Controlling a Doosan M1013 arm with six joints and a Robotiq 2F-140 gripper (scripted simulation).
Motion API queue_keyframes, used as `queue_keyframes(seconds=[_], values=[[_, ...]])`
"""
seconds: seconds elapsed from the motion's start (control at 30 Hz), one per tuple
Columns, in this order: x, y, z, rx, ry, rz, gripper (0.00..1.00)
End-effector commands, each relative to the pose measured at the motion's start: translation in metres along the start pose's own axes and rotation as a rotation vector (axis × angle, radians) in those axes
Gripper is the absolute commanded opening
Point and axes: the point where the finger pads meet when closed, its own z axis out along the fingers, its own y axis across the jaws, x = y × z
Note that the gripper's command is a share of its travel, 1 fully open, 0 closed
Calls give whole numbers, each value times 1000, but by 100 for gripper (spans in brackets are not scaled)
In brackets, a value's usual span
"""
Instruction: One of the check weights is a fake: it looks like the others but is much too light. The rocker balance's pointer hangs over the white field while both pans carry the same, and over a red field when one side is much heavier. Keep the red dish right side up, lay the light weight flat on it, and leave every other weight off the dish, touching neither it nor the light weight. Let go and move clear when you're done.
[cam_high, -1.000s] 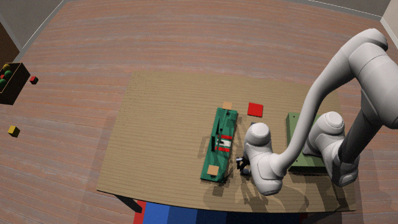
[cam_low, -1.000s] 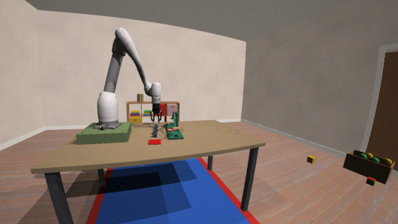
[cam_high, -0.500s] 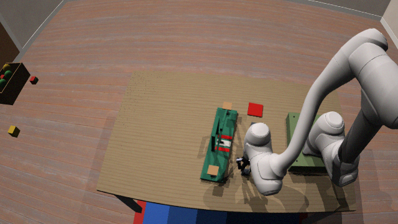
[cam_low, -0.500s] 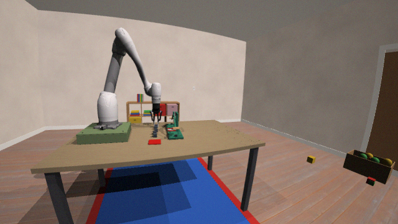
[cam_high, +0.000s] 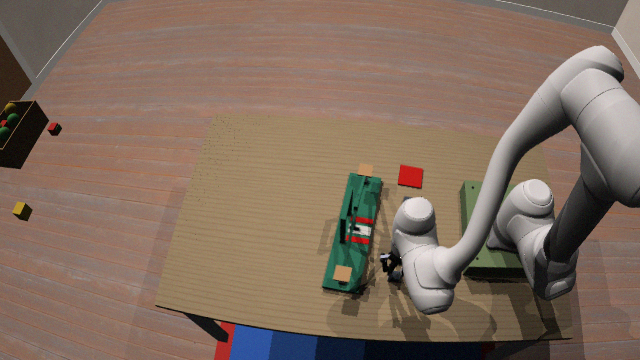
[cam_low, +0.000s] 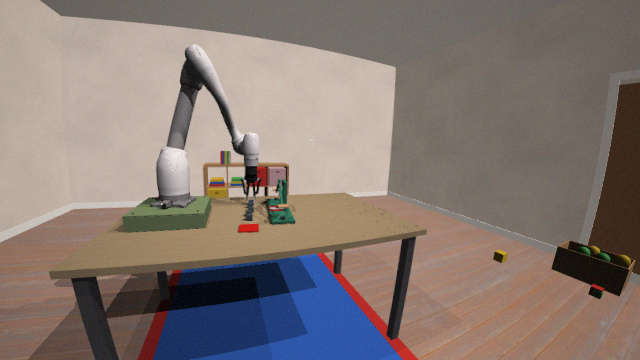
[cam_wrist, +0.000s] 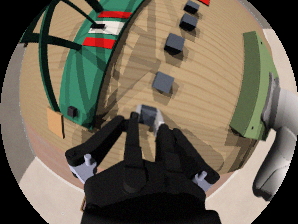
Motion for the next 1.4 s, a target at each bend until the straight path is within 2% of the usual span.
queue_keyframes(seconds=[0.0, 0.6, 0.73, 0.93, 1.0, 1.13, 1.37], values=[[-1, 0, 1, 3, 0, 1, 24], [-1, 0, -1, 3, 0, 1, 24], [-1, 0, -12, 3, 0, 1, 24], [-1, 0, -43, 3, 0, 1, 24], [-1, 0, -43, 3, 0, 1, 24], [-1, 1, -61, 3, 0, 1, 24], [-1, 1, -69, 3, 0, 1, 24]])
